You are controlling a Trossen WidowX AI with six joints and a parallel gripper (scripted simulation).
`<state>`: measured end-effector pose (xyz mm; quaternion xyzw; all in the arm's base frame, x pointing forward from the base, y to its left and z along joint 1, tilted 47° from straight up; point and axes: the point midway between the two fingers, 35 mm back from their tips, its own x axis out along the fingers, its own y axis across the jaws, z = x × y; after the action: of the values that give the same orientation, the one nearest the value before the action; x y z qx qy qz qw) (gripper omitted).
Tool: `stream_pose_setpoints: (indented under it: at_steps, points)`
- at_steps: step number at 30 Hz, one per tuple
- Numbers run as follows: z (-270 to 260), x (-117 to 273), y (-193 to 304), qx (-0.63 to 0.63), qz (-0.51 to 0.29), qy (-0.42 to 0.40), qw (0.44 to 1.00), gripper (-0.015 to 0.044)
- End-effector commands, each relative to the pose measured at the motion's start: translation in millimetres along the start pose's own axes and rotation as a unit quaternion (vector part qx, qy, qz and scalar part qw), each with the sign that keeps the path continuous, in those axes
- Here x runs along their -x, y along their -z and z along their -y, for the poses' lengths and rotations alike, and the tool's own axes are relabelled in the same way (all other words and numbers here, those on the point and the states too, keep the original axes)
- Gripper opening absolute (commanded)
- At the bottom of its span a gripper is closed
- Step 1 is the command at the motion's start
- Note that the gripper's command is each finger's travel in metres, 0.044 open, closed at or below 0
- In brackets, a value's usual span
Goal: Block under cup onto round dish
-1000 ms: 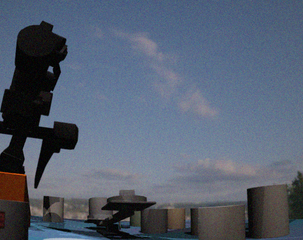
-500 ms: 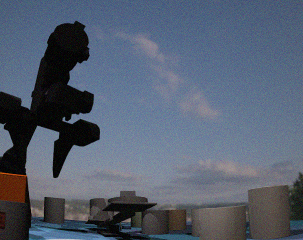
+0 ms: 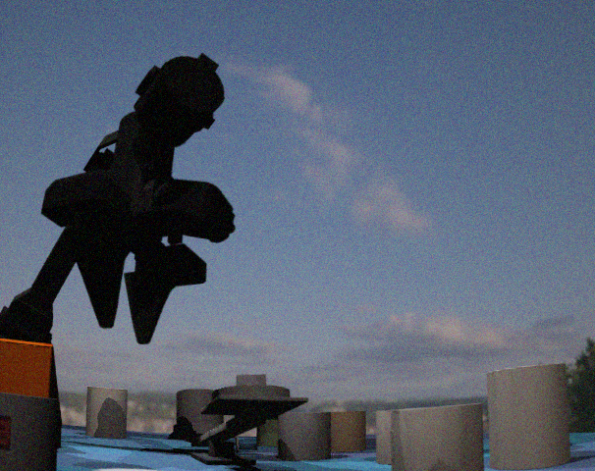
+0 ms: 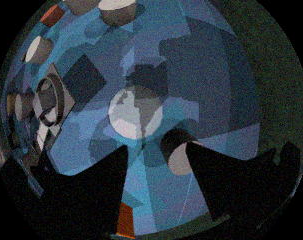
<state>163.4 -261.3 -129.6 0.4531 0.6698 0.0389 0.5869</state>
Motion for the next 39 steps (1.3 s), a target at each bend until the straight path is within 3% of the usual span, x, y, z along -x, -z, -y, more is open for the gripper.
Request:
stream_pose_setpoints:
  at_steps: [1, 20, 39]
  points:
    - [-12, 3, -8, 0.076, 0.000, -0.002, 0.997, 0.0260]
    - [-62, 11, -30, 0.392, 0.000, -0.014, 0.920, 0.0260]
    - [-116, 17, -46, 0.665, 0.006, -0.030, 0.746, 0.0260]
